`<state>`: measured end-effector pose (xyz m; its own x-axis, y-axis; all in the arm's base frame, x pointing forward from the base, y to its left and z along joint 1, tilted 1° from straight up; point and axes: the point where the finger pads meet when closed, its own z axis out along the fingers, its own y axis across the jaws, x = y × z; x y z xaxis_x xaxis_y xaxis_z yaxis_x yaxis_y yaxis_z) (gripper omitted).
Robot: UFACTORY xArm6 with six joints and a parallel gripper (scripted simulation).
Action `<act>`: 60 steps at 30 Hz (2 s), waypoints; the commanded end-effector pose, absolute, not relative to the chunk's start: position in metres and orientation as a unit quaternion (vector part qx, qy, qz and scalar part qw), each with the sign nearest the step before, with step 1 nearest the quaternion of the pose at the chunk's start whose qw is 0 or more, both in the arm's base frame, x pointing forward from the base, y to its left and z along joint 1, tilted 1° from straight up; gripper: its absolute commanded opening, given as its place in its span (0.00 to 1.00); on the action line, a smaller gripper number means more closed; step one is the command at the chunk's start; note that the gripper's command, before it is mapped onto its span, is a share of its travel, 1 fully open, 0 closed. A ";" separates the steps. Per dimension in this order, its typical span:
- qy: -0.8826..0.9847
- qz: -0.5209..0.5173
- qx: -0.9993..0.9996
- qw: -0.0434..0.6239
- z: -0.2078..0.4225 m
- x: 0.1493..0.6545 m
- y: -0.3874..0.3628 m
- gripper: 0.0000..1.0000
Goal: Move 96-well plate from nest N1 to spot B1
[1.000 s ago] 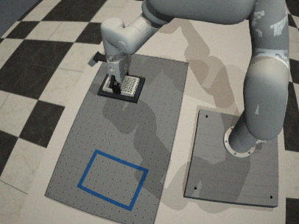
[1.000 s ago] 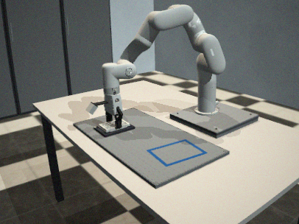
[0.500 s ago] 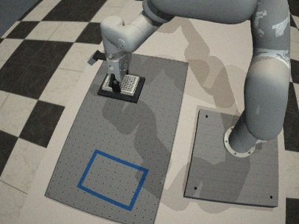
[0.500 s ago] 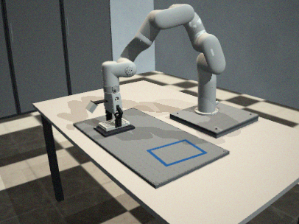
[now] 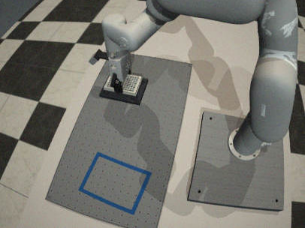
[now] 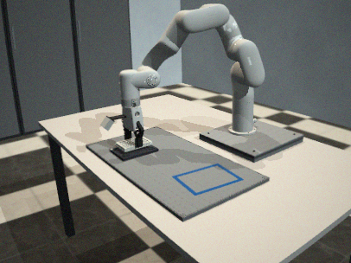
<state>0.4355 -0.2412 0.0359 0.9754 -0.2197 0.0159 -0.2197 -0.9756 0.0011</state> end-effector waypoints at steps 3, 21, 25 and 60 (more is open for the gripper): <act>-0.111 0.010 0.994 0.002 0.041 0.437 -0.242 0.00; -0.111 0.010 0.994 0.002 0.057 0.437 -0.242 0.00; -0.111 0.010 0.994 0.002 0.063 0.436 -0.242 0.00; -0.111 0.010 0.994 0.002 0.102 0.436 -0.242 0.00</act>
